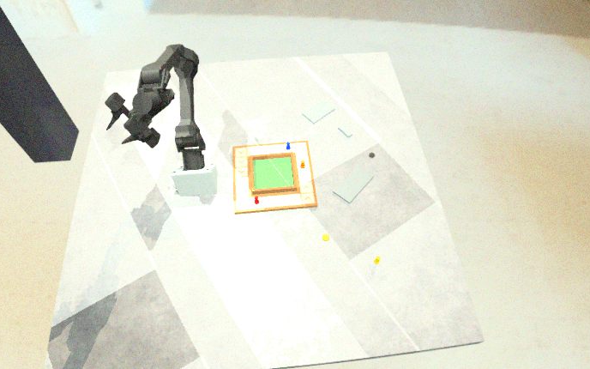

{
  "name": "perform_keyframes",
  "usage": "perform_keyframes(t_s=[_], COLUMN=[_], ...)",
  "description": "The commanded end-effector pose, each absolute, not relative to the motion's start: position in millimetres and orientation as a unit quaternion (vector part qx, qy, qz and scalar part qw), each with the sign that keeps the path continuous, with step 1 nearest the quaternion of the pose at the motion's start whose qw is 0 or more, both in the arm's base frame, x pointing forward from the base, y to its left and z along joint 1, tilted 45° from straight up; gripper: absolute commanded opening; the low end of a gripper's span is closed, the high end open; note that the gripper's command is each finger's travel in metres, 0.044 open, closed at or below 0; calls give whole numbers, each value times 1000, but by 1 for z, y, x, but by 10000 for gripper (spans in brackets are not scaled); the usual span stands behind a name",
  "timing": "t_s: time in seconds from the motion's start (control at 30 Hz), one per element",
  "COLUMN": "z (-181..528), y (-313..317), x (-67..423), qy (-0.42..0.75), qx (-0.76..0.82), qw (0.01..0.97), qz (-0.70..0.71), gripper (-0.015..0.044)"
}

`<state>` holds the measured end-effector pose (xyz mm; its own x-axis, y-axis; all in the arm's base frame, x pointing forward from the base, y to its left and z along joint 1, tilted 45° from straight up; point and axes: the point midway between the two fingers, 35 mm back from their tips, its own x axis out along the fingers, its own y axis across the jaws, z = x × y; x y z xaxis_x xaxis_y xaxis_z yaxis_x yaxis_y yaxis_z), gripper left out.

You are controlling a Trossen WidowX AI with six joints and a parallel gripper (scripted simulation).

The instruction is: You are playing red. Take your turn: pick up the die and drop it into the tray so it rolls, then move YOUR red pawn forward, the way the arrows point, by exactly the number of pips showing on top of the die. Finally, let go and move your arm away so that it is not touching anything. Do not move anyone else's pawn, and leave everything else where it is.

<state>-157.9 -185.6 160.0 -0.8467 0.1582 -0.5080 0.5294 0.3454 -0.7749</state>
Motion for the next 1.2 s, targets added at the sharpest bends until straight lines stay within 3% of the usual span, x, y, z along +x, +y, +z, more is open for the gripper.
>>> perform_keyframes(t_s=[0.0, 0.33, 0.67, 0.9, 1.17], z=[136, 95, 84, 98, 127], y=[-215, -212, -106, 8, 126], x=[-100, 62, 199, 240, 227], qy=[793, 753, 679, 615, 547], qx=[184, 120, 74, 60, 65], qw=[306, 572, 730, 753, 700], qz=[-494, -303, -5, 225, 454], gripper=[275, 275, 275, 275, 275])
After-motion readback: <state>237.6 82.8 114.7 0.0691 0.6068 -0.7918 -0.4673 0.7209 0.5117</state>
